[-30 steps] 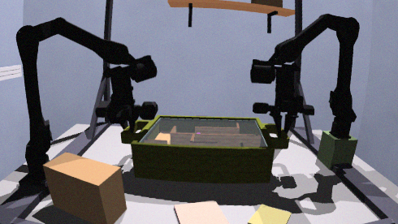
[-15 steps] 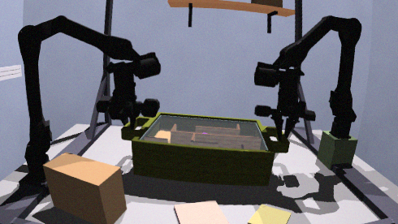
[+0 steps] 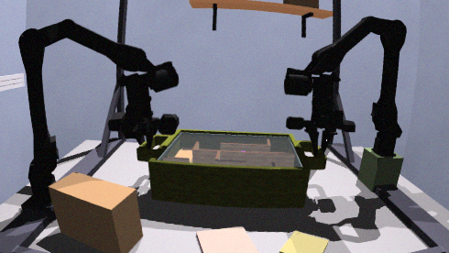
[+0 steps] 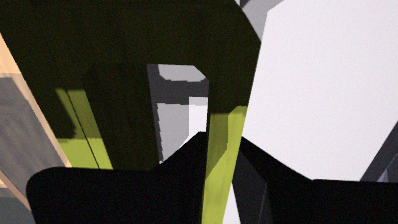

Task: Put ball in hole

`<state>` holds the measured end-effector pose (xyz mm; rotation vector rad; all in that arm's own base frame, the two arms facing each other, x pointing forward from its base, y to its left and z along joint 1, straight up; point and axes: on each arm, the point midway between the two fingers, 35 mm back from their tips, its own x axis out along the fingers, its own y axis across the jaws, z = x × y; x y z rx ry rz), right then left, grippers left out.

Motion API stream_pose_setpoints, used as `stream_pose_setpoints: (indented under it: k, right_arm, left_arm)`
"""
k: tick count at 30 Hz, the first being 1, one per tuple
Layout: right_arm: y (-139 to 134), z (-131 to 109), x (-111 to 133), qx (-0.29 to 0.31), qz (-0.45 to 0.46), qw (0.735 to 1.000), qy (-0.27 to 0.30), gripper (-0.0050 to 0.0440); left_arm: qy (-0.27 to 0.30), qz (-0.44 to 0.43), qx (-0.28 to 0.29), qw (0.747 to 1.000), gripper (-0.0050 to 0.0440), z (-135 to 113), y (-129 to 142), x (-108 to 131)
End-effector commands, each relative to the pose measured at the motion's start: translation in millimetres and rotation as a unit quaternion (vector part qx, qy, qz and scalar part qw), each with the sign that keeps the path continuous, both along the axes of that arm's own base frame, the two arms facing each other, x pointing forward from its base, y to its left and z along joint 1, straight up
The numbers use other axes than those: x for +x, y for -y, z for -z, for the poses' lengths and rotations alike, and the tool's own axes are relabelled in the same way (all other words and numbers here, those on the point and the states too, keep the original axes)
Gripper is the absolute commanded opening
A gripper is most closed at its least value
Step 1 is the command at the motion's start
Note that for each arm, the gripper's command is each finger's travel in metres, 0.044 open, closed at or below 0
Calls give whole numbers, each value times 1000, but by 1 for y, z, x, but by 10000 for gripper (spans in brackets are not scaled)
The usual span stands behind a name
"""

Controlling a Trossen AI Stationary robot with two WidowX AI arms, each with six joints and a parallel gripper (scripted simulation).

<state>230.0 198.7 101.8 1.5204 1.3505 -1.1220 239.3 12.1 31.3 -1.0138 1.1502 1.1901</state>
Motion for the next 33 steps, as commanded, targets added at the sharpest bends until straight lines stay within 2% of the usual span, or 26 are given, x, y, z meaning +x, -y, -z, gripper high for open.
stream_pose_setpoints:
  k: [1,3,4,10,16,17,18,20,21,22,25,27,30,31,33]
  right_arm:
    - [-6,-13,-3,23,-4,999,23,-50]
    - [-4,-15,-1,31,-5,999,22,-50]
    - [-6,-24,3,32,-5,999,19,-50]
    - [-8,-29,6,27,-7,1000,-10,-50]
    - [-4,-14,-3,18,-4,1000,13,-50]
    - [-8,-26,1,27,-7,1000,6,-50]
    - [-9,-26,4,20,-7,1000,-5,-50]
    - [-5,-14,-4,23,-5,1000,10,-50]
    - [-5,-17,-3,26,-6,1000,5,-50]
    - [-7,-29,4,28,-6,1000,2,-50]
    - [-4,-14,-4,28,-6,1000,11,-50]
    - [-7,-27,6,23,-5,1000,-5,-50]
    - [-8,-27,2,28,-7,1000,9,-50]
    - [-4,-15,-3,24,-6,1000,9,-50]
    - [-3,-10,-4,17,-4,1000,23,-50]
  left_arm:
    - [9,0,1,1000,-50,-13,-2,8]
    - [13,0,-7,1000,-50,-12,-2,6]
    - [15,0,-3,1000,-50,-4,-1,0]
    - [38,-2,-1,999,-50,5,-1,-3]
    - [19,-2,0,1000,-50,-10,0,8]
    - [32,-3,1,999,-50,-4,-1,4]
    - [31,-2,5,1000,-50,2,0,-1]
    - [18,0,-1,1000,-50,-9,-1,8]
    - [28,0,-5,1000,-50,-9,-1,8]
    - [28,0,0,1000,-50,2,-2,-1]
    - [17,1,-7,1000,-50,-9,-1,8]
    - [31,-2,2,1000,-50,2,-1,-2]
    - [28,-2,2,1000,-50,-4,-1,3]
    - [21,0,-3,1000,-50,-10,-1,8]
    - [9,-2,1,1000,-50,-14,-1,10]
